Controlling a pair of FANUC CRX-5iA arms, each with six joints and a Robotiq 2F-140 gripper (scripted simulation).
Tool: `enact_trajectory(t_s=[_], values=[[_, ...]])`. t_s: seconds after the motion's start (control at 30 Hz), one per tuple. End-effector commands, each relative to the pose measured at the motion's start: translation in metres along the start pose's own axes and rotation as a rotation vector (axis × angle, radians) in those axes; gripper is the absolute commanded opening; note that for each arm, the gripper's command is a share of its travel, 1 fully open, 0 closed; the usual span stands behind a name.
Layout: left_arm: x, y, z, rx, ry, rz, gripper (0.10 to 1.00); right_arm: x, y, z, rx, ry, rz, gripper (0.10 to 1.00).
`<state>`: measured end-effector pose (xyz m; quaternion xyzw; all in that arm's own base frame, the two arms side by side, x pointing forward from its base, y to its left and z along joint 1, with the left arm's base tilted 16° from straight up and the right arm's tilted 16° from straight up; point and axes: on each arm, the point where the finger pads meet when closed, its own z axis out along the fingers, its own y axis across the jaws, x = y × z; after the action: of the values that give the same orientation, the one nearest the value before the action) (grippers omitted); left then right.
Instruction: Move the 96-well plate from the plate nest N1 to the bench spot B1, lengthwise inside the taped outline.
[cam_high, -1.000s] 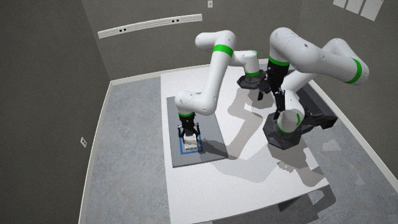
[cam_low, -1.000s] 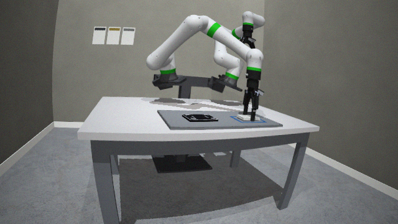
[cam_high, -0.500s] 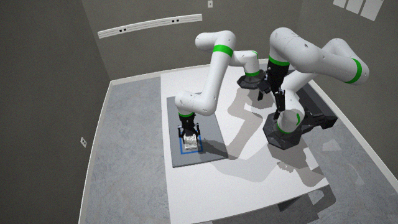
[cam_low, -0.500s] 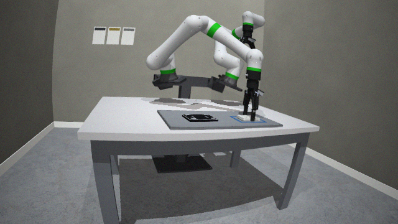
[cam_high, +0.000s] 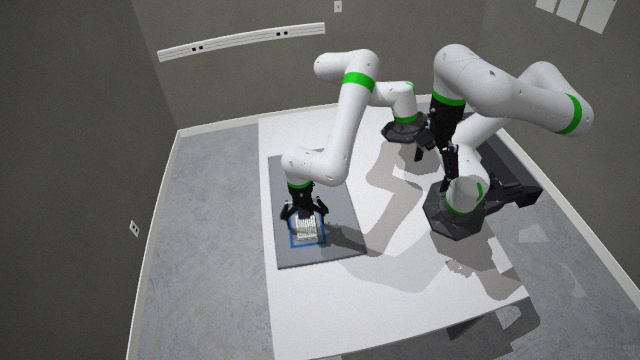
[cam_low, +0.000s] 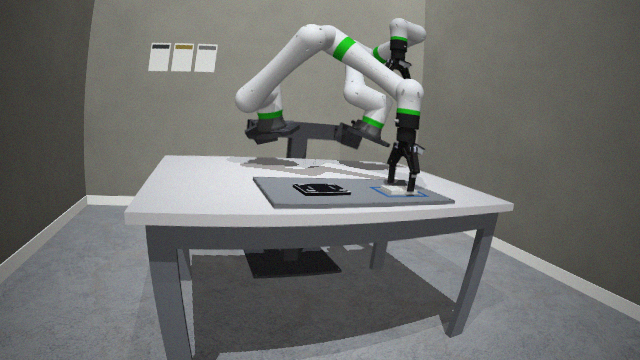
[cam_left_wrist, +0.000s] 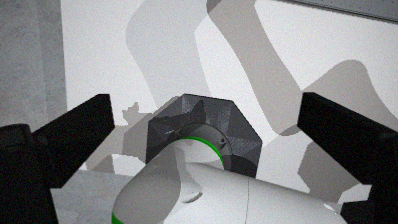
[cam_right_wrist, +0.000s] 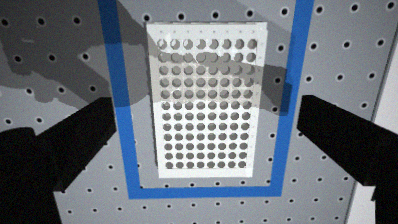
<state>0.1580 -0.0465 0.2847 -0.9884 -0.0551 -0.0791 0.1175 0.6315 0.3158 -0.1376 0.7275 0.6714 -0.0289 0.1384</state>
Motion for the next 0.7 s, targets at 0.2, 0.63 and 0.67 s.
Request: enact_trajectory(t_s=[0.2, 0.63, 0.67], values=[[0.0, 0.0, 0.0, -0.001, 0.001, 0.0, 1.0, 0.001, 0.001, -0.001, -0.002, 0.001, 0.0, 1.0], [0.0, 0.0, 0.0, -0.001, 0.001, 0.0, 1.0, 0.001, 0.001, -0.02, -0.002, 0.001, 0.0, 1.0], [0.0, 0.0, 0.0, -0.001, 0.001, 0.0, 1.0, 0.001, 0.001, -0.023, -0.002, 0.001, 0.0, 1.0]])
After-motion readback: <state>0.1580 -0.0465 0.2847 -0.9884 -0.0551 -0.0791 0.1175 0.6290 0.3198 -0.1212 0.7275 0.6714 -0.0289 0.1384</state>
